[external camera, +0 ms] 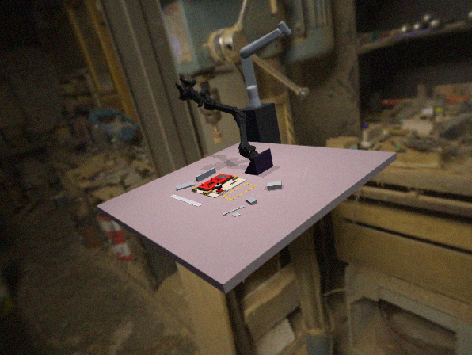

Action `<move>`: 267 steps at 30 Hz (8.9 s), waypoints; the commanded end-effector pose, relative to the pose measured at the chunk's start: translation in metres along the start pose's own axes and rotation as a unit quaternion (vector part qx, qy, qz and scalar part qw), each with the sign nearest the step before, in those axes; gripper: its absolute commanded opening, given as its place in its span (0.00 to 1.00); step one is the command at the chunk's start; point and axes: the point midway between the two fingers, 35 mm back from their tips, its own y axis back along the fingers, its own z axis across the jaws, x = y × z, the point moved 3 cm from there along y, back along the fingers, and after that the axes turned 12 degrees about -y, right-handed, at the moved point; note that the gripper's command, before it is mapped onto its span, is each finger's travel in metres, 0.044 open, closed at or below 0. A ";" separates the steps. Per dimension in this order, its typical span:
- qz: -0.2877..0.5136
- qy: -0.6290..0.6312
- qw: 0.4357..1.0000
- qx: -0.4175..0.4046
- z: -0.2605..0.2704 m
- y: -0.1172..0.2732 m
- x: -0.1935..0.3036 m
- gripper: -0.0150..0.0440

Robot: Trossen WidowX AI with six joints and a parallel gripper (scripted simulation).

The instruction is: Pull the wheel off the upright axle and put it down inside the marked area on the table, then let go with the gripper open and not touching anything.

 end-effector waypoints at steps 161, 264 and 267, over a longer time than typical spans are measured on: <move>0.395 0.313 0.003 0.864 -0.604 0.422 0.056 0.25; 0.398 0.315 0.003 0.861 -0.595 0.391 0.077 0.25; 0.398 0.315 0.003 0.861 -0.592 0.385 0.081 0.25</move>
